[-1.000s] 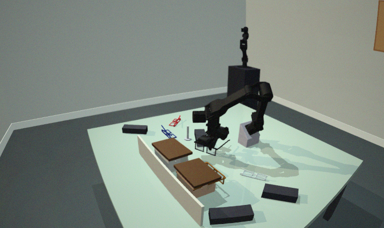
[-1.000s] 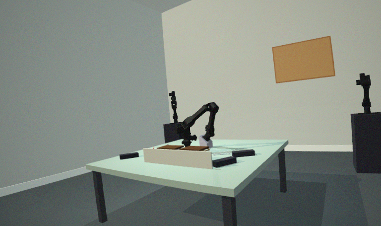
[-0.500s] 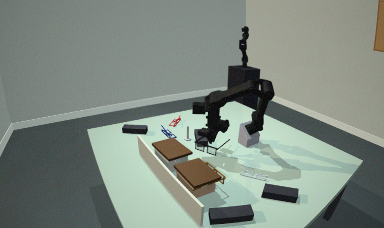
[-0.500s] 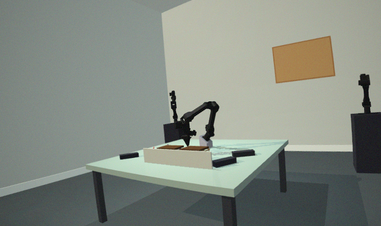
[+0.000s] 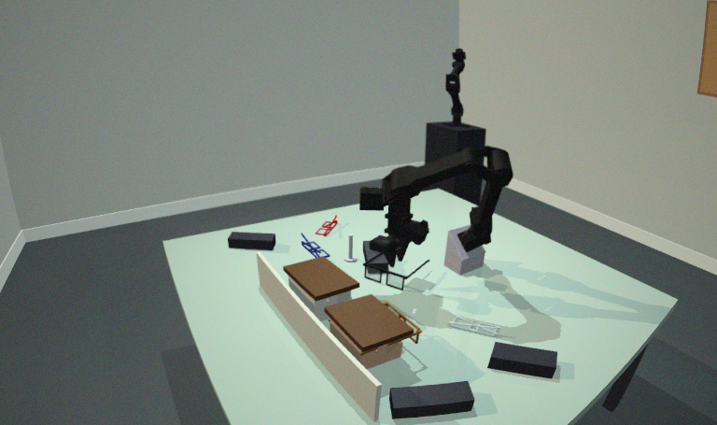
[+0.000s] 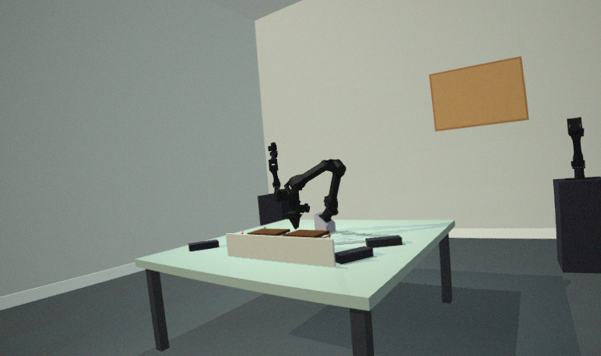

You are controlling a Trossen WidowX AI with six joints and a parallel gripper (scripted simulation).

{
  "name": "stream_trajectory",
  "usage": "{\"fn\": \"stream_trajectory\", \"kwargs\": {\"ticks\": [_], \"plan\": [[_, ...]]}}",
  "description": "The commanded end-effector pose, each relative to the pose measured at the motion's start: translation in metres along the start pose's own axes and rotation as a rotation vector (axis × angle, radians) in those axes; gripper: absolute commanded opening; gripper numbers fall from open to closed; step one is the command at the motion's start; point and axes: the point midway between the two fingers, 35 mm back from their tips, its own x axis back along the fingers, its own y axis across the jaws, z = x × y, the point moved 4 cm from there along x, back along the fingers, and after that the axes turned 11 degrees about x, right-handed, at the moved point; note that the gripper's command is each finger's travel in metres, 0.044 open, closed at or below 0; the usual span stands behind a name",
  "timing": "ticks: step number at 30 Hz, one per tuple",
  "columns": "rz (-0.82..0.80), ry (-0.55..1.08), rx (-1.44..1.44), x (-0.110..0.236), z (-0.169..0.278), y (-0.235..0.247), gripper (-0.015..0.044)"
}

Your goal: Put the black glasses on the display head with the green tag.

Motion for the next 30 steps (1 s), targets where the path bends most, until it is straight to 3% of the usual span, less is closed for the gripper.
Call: {"fn": "stream_trajectory", "kwargs": {"ticks": [1, 30], "plan": [[-0.006, 0.006, 0.013, 0.004, 0.001, 0.001, 0.0147], [-0.006, 0.007, 0.013, -0.030, 0.002, 0.000, 0.0140]]}}
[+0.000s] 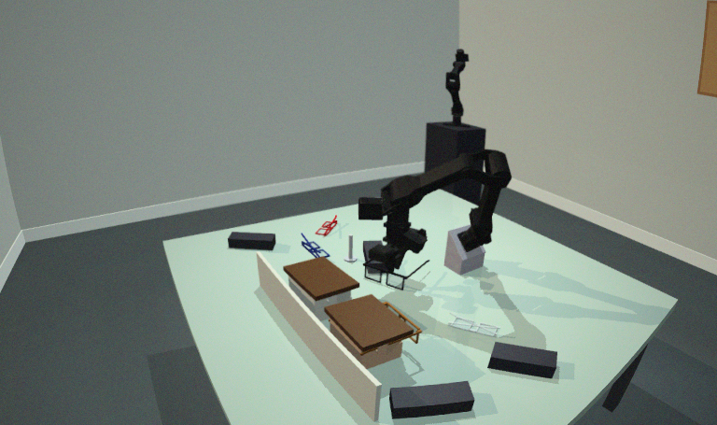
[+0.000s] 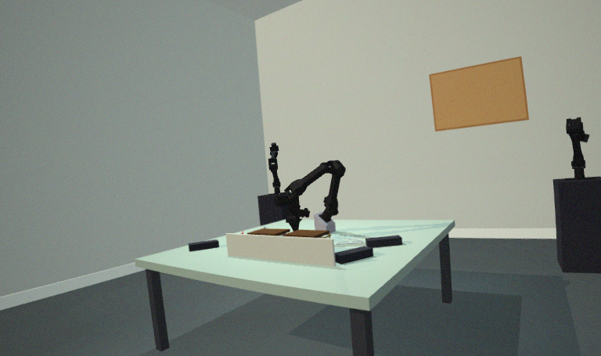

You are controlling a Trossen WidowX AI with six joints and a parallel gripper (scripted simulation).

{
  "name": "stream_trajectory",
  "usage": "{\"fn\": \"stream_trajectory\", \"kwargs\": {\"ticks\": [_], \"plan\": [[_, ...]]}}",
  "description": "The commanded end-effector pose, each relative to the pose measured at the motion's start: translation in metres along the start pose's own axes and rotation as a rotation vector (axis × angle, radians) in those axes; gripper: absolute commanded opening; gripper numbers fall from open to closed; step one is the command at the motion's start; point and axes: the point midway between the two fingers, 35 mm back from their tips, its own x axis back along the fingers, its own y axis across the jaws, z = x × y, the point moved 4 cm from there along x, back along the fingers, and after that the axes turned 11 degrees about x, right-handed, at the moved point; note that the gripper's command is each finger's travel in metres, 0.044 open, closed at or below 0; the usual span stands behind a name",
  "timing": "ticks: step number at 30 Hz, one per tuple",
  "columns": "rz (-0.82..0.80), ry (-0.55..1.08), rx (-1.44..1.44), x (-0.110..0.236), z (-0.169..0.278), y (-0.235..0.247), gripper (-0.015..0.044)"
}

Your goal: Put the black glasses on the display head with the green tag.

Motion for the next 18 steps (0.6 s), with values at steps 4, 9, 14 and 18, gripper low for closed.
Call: {"fn": "stream_trajectory", "kwargs": {"ticks": [4, 9, 14, 18], "plan": [[0.005, -0.006, -0.008, -0.012, -0.001, 0.000, 0.0140], [0.005, -0.007, -0.008, -0.020, -0.002, 0.001, 0.0140], [0.006, -0.008, -0.008, -0.028, -0.002, 0.001, 0.0140], [0.006, -0.008, -0.008, -0.032, -0.003, 0.001, 0.0140]]}}
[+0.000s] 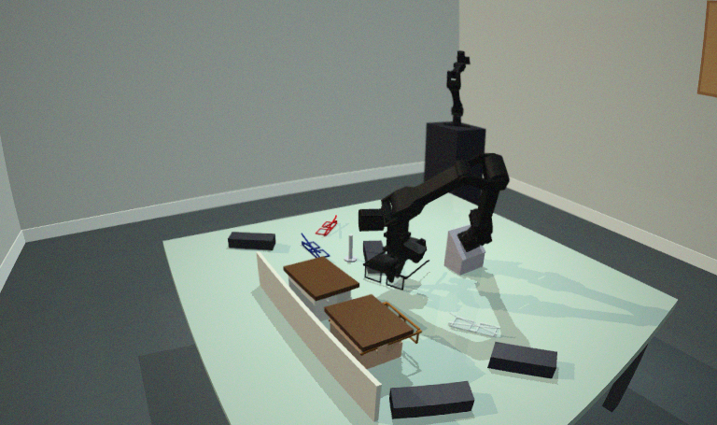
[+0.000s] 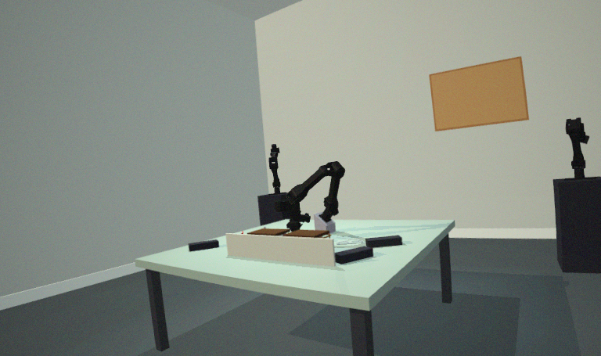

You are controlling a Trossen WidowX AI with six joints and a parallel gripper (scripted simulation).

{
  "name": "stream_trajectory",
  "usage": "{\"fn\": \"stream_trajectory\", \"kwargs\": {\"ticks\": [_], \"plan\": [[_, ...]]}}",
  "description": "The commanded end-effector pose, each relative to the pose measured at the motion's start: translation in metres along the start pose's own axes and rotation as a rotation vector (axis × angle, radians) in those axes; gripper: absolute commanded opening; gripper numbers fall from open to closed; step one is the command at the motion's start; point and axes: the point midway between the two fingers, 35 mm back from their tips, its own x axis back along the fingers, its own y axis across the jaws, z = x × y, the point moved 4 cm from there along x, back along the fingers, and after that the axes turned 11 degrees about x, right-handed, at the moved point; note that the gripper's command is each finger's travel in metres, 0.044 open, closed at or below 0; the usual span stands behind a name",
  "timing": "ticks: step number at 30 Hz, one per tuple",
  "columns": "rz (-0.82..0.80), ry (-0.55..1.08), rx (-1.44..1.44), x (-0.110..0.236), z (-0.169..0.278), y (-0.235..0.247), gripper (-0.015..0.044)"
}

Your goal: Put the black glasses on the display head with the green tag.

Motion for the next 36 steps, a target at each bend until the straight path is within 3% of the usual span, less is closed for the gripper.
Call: {"fn": "stream_trajectory", "kwargs": {"ticks": [1, 4, 9, 16, 30, 36], "plan": [[0.000, 0.000, 0.000, 0.000, 0.000, 0.000, 0.0114], [0.000, 0.000, 0.000, 0.000, 0.000, 0.000, 0.0035], [0.000, 0.000, 0.000, 0.000, 0.000, 0.000, 0.0002], [0.000, 0.001, -0.001, 0.006, 0.001, 0.000, 0.0000], [0.001, -0.001, -0.009, 0.090, 0.003, 0.000, 0.0000], [0.001, 0.001, -0.024, 0.097, 0.001, 0.000, 0.0000]]}}
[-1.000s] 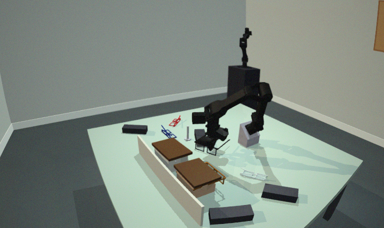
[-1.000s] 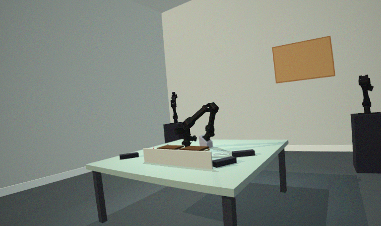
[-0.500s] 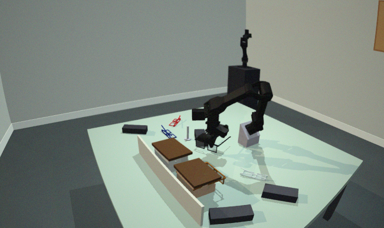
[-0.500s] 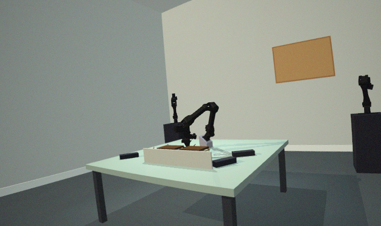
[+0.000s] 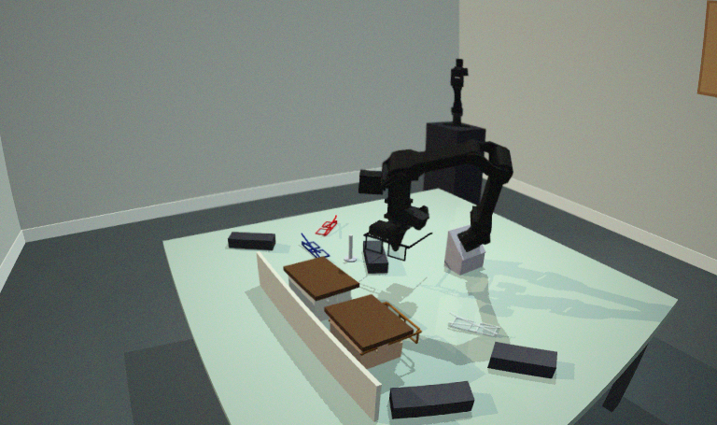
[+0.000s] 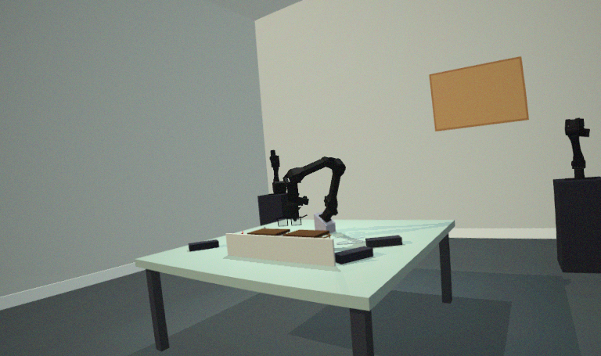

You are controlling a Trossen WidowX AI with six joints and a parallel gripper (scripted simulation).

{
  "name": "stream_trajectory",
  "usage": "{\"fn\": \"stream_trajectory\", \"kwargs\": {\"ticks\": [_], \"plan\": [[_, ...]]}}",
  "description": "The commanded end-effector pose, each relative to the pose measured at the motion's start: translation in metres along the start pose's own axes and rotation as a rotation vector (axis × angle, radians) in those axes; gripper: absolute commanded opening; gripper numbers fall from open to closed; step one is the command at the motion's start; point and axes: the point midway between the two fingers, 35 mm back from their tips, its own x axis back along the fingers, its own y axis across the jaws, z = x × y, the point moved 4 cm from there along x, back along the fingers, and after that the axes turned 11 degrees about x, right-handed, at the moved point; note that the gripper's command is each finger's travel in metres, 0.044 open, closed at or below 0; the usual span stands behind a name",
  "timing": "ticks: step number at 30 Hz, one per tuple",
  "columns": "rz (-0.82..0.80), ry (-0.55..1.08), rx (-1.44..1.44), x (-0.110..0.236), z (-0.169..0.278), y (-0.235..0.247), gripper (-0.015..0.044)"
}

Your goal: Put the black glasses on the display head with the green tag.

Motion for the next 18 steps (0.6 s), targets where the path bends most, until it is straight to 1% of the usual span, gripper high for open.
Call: {"fn": "stream_trajectory", "kwargs": {"ticks": [1, 18], "plan": [[-0.008, 0.006, -0.019, 0.004, -0.002, -0.001, 0.0000], [0.007, 0.099, -0.495, 0.026, -0.033, -0.014, 0.0000]]}}
